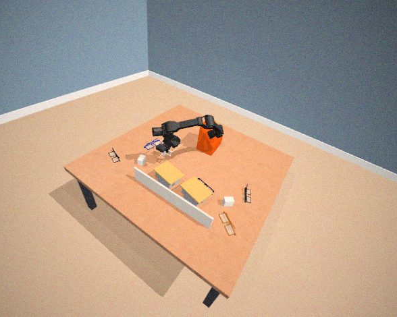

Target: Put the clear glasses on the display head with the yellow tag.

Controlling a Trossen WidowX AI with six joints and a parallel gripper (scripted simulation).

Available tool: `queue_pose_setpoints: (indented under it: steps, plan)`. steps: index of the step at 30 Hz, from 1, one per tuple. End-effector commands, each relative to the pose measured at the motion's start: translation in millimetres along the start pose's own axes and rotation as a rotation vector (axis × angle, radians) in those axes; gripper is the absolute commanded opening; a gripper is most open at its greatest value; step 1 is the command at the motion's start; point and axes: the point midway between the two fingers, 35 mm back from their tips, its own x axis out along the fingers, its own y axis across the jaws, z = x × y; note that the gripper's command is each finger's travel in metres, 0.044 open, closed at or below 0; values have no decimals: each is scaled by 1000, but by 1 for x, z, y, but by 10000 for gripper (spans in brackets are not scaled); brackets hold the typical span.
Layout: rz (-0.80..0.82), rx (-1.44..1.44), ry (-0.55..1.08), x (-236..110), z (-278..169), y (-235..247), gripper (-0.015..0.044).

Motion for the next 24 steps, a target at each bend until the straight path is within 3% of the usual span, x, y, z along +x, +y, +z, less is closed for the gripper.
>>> queue_pose_setpoints:
  steps: [1,24]
  plan:
    - [5,-1,4,-3,18,-2,0]
    - [4,3,8,-8,140,10,0]
